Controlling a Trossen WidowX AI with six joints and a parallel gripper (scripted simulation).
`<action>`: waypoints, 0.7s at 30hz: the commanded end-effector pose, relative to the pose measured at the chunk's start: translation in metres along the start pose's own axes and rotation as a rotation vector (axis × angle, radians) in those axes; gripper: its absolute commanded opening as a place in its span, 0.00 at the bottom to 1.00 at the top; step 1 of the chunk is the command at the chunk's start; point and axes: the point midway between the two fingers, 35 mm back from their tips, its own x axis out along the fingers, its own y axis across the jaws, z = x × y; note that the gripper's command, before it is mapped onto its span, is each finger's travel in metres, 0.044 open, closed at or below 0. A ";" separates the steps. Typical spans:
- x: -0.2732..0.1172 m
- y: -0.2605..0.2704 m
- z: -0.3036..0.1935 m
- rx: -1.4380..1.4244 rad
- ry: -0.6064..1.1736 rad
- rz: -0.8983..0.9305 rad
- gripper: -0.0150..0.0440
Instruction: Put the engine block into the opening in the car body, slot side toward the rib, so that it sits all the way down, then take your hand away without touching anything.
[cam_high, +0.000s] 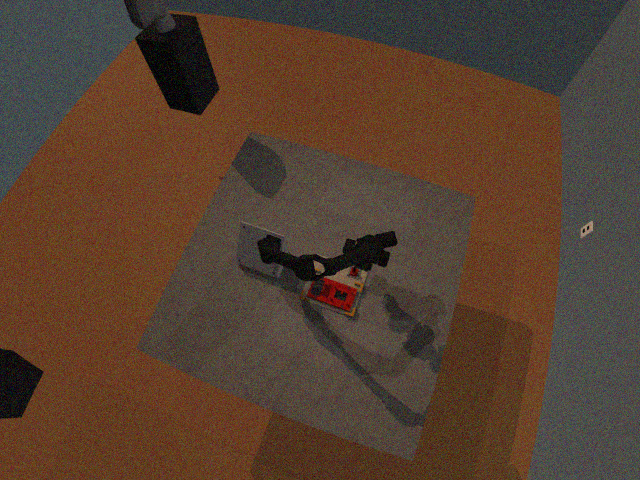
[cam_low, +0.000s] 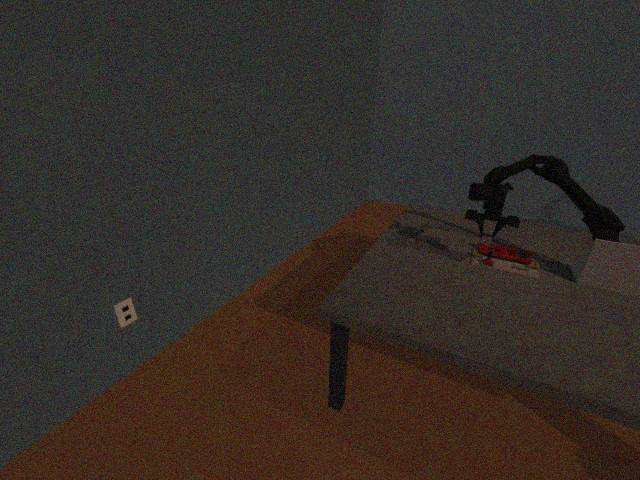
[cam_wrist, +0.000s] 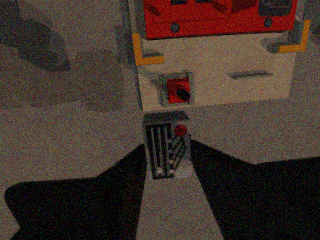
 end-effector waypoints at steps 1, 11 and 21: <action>0.005 -0.001 0.012 -0.114 -0.002 -0.002 0.25; 0.015 -0.003 0.041 -0.383 0.001 0.000 0.25; 0.026 -0.009 0.069 -0.651 0.000 0.001 0.25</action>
